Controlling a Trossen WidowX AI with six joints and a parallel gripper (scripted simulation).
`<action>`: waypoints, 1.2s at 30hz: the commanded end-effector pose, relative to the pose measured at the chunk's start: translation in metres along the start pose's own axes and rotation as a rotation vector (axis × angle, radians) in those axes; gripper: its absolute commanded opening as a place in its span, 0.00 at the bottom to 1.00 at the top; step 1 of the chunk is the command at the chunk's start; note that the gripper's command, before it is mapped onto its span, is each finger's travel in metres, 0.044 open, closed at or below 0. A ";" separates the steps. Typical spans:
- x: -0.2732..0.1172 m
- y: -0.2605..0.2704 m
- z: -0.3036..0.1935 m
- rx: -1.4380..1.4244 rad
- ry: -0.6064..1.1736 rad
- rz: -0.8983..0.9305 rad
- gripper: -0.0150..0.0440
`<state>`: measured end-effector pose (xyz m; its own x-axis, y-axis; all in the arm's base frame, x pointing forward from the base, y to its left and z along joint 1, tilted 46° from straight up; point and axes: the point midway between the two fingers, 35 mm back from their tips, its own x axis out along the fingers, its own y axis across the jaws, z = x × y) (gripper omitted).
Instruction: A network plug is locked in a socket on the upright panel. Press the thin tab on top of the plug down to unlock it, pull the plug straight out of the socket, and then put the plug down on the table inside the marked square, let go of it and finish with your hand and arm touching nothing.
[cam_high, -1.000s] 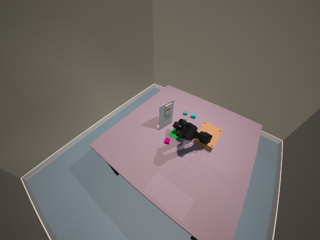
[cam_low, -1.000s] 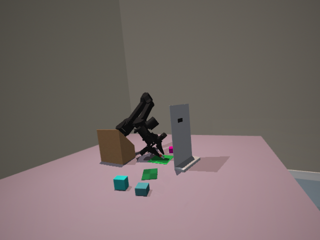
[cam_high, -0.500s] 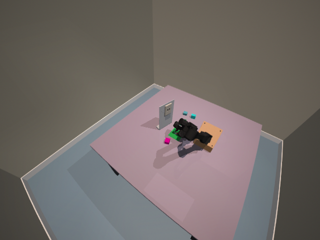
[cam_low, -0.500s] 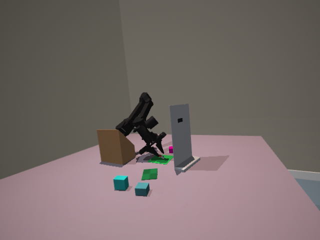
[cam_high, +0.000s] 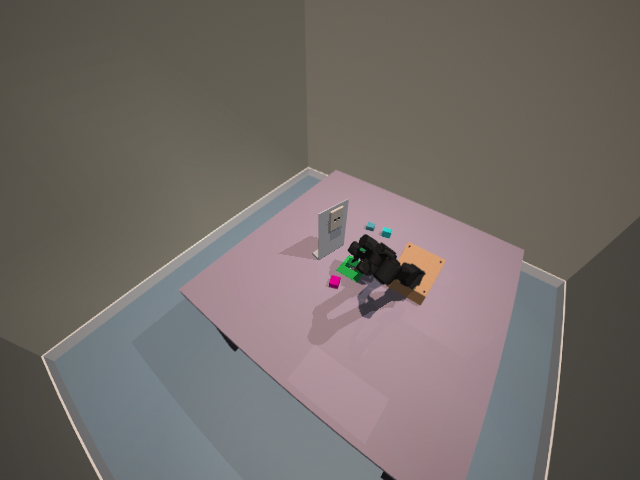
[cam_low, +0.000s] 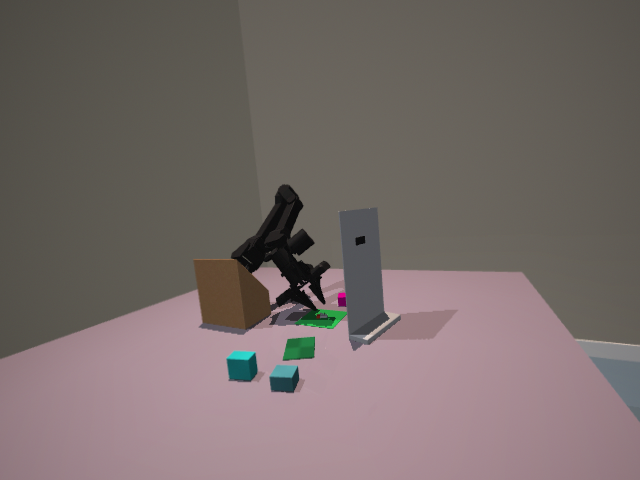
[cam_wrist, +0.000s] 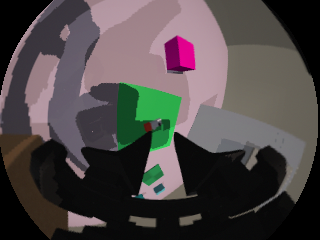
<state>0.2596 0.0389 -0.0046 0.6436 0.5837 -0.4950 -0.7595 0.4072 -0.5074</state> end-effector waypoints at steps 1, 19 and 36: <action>-0.004 0.000 0.000 -0.005 -0.002 -0.001 0.52; -0.013 -0.005 -0.003 -0.006 0.004 0.004 0.52; -0.023 -0.013 -0.008 -0.009 0.012 0.012 0.52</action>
<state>0.2546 0.0177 0.0051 0.6337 0.5803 -0.5116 -0.7687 0.3980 -0.5007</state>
